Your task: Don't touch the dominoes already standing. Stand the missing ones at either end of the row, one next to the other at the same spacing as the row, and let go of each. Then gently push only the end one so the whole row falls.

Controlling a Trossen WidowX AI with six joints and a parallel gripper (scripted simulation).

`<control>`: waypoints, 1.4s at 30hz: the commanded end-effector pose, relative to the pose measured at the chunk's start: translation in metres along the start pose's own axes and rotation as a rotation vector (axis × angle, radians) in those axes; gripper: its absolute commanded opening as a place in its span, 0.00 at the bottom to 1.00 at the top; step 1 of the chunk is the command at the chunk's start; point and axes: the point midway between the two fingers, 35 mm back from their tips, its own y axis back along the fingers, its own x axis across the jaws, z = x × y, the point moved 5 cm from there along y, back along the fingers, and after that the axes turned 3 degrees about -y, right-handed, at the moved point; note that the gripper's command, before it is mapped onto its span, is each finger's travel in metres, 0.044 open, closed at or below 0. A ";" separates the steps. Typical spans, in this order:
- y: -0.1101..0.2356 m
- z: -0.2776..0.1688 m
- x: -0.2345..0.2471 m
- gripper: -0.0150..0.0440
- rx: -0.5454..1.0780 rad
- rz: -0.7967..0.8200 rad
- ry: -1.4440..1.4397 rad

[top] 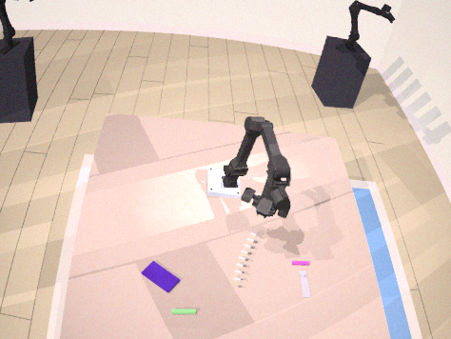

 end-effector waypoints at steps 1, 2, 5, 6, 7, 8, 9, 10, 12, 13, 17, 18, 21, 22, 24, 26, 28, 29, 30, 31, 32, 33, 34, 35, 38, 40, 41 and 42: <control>-0.015 0.001 0.001 0.44 0.003 0.001 0.001; -0.020 0.001 0.002 0.44 0.003 0.001 0.001; -0.033 0.002 0.002 0.44 0.003 0.001 0.001; -0.038 0.002 0.002 0.44 0.003 0.001 0.001; -0.042 0.002 0.002 0.44 0.003 0.001 0.001; -0.047 0.002 0.002 0.44 0.003 0.001 0.001; -0.051 0.001 0.002 0.44 0.003 0.001 0.001; -0.055 0.001 0.002 0.44 0.004 0.001 0.001; -0.064 0.001 0.001 0.44 0.004 0.001 0.001; -0.068 0.000 0.001 0.44 0.004 0.001 0.001; -0.086 -0.002 -0.001 0.44 0.004 0.001 0.001; -0.090 -0.002 -0.001 0.44 0.004 0.001 0.001; -0.102 -0.005 -0.003 0.44 0.004 0.001 0.001; -0.104 -0.005 -0.004 0.44 0.004 0.001 0.001; -0.105 -0.005 -0.004 0.44 0.004 0.001 0.001; -0.105 -0.005 -0.004 0.44 0.004 0.001 0.001; -0.105 -0.005 -0.004 0.44 0.004 0.001 0.001; -0.105 -0.005 -0.004 0.44 0.004 0.001 0.001; -0.105 -0.005 -0.004 0.44 0.004 0.001 0.001; -0.105 -0.005 -0.004 0.44 0.004 0.001 0.001; -0.105 -0.005 -0.004 0.44 0.004 0.001 0.001; -0.105 -0.005 -0.004 0.44 0.004 0.001 0.001; -0.105 -0.005 -0.004 0.48 0.004 0.001 0.001; -0.105 -0.005 -0.004 0.52 0.004 0.001 0.001; -0.105 -0.005 -0.004 0.66 0.004 0.001 0.001; -0.105 -0.005 -0.004 0.75 0.004 0.001 0.001; -0.105 -0.005 -0.004 0.79 0.004 0.001 0.001; -0.105 -0.005 -0.004 0.84 0.004 0.001 0.001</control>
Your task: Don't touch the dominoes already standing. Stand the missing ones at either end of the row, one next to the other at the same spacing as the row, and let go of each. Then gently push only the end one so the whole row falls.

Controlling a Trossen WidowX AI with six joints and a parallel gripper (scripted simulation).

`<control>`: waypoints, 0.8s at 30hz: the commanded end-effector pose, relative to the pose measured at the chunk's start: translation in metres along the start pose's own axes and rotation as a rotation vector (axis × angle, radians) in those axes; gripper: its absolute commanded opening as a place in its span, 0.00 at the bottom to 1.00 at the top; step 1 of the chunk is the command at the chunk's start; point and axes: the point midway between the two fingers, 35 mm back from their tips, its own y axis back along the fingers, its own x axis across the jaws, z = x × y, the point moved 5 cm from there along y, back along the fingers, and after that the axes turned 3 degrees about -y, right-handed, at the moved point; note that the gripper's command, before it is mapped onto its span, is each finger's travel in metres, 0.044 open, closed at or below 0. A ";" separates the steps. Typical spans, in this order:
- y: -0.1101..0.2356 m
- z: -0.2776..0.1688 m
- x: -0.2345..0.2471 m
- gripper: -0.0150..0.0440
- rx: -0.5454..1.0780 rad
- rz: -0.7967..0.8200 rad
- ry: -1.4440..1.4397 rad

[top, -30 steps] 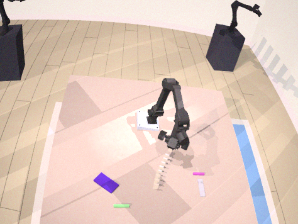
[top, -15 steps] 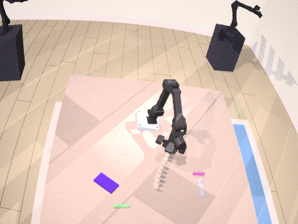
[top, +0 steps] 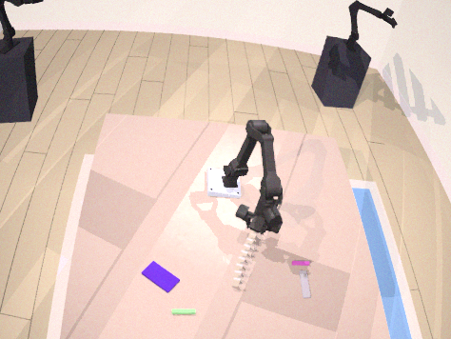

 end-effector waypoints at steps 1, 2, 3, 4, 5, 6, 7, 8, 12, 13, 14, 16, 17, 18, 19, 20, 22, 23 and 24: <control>0.000 0.000 0.000 0.88 -0.001 0.002 -0.003; 0.000 0.000 0.000 0.93 -0.001 0.002 -0.003; 0.000 0.000 0.000 0.97 -0.001 0.002 -0.003; 0.000 0.000 0.000 1.00 -0.001 0.002 -0.003; 0.000 0.000 0.000 1.00 -0.001 0.002 -0.003; 0.000 0.000 0.000 1.00 -0.001 0.002 -0.003; 0.002 0.001 0.001 1.00 -0.001 0.002 -0.003; 0.009 0.002 0.002 1.00 -0.001 0.002 -0.002; 0.065 0.007 0.006 1.00 -0.001 0.001 -0.001; 0.079 0.006 0.005 1.00 -0.001 0.001 -0.001; 0.094 0.005 0.004 1.00 -0.001 0.000 -0.001; 0.121 0.002 0.001 1.00 -0.001 -0.001 0.000; 0.129 0.001 0.000 1.00 -0.001 -0.001 0.000; 0.131 0.000 0.000 1.00 -0.001 -0.001 0.000; 0.131 0.000 0.000 1.00 -0.001 -0.001 0.000; 0.131 0.000 0.000 1.00 -0.001 -0.001 0.000; 0.128 -0.002 0.000 0.91 -0.001 -0.001 0.068; 0.125 -0.003 0.000 0.87 -0.001 -0.001 0.153; 0.121 -0.006 0.001 0.82 0.000 0.000 0.258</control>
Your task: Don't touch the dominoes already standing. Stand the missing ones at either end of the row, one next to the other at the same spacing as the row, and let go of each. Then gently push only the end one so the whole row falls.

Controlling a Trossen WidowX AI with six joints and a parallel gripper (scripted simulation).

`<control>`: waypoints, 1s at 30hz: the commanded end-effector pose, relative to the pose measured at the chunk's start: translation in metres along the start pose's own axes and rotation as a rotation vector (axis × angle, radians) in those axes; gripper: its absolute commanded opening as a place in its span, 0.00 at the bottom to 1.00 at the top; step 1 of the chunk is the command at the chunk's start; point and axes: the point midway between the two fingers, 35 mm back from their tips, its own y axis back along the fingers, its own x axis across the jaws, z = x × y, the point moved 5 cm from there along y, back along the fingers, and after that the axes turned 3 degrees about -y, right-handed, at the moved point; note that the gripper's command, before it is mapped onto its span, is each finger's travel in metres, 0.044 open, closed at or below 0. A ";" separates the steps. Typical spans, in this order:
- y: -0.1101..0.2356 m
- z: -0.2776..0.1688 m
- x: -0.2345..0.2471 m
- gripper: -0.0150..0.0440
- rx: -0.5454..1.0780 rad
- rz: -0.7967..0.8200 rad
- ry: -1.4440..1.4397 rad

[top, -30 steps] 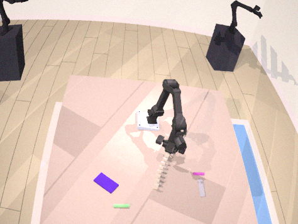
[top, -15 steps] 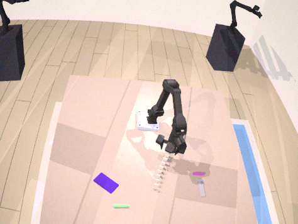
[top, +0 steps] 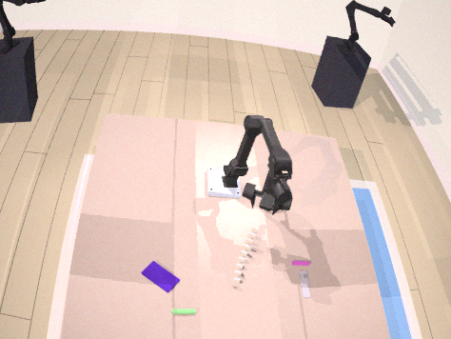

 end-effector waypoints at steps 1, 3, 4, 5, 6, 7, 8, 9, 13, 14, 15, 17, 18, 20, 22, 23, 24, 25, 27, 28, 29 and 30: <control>-0.012 -0.007 0.001 0.78 0.014 -0.005 0.257; -0.020 -0.013 0.002 0.69 0.015 -0.003 0.468; -0.025 -0.015 0.002 0.64 0.016 -0.002 0.573; -0.029 -0.018 0.002 0.60 0.016 -0.001 0.678; -0.033 -0.021 0.002 0.56 0.016 0.000 0.783; -0.037 -0.024 0.002 0.51 0.017 0.001 0.888; -0.041 -0.027 0.002 0.47 0.017 0.002 0.993; -0.046 -0.029 0.002 0.42 0.017 0.004 1.098; -0.060 -0.039 0.001 0.25 0.017 0.008 1.445; -0.060 -0.040 0.001 0.25 0.017 0.008 1.462; -0.060 -0.040 0.001 0.25 0.017 0.008 1.462; -0.060 -0.040 0.001 0.25 0.017 0.008 1.462; -0.060 -0.040 0.001 0.25 0.017 0.008 1.462; -0.060 -0.040 0.001 0.25 0.017 0.008 1.462; -0.060 -0.040 0.001 0.25 0.017 0.008 1.462; -0.060 -0.040 0.001 0.25 0.017 0.008 1.462; -0.060 -0.040 0.001 0.25 0.017 0.008 1.462; -0.060 -0.040 0.001 0.25 0.017 0.008 1.462; -0.060 -0.040 0.001 0.25 0.017 0.008 1.462; -0.060 -0.040 0.001 0.25 0.017 0.008 1.462; -0.060 -0.040 0.001 0.25 0.017 0.008 1.462; -0.060 -0.040 0.001 0.25 0.017 0.008 1.462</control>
